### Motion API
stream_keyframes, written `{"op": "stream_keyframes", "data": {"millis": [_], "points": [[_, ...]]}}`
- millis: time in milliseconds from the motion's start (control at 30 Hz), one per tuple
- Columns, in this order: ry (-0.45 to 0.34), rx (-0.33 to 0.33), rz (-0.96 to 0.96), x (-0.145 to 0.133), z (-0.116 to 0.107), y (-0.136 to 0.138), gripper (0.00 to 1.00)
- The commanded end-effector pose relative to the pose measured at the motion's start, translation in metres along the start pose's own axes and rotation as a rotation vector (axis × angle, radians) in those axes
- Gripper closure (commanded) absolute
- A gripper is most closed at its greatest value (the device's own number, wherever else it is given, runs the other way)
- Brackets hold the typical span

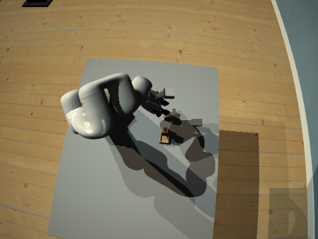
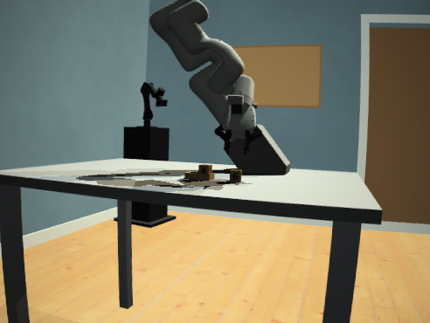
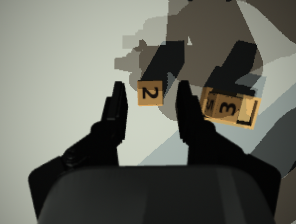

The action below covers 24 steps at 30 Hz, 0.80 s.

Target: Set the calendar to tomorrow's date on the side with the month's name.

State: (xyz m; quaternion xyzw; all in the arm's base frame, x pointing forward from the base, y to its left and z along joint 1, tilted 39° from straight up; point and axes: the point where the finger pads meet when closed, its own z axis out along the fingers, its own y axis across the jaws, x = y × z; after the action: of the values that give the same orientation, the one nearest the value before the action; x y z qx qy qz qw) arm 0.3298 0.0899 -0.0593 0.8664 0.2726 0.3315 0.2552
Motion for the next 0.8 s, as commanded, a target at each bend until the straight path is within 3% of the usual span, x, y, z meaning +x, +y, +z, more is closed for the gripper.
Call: {"op": "stream_keyframes", "data": {"millis": [0,233,767], "points": [[0.067,-0.015,-0.006,-0.0031,0.0021,0.0026,0.51],[0.232,0.001,0.001,-0.0037,0.0004,-0.0003,0.51],[0.237,0.003,0.002,-0.0037,0.0002,-0.0006,0.51]]}}
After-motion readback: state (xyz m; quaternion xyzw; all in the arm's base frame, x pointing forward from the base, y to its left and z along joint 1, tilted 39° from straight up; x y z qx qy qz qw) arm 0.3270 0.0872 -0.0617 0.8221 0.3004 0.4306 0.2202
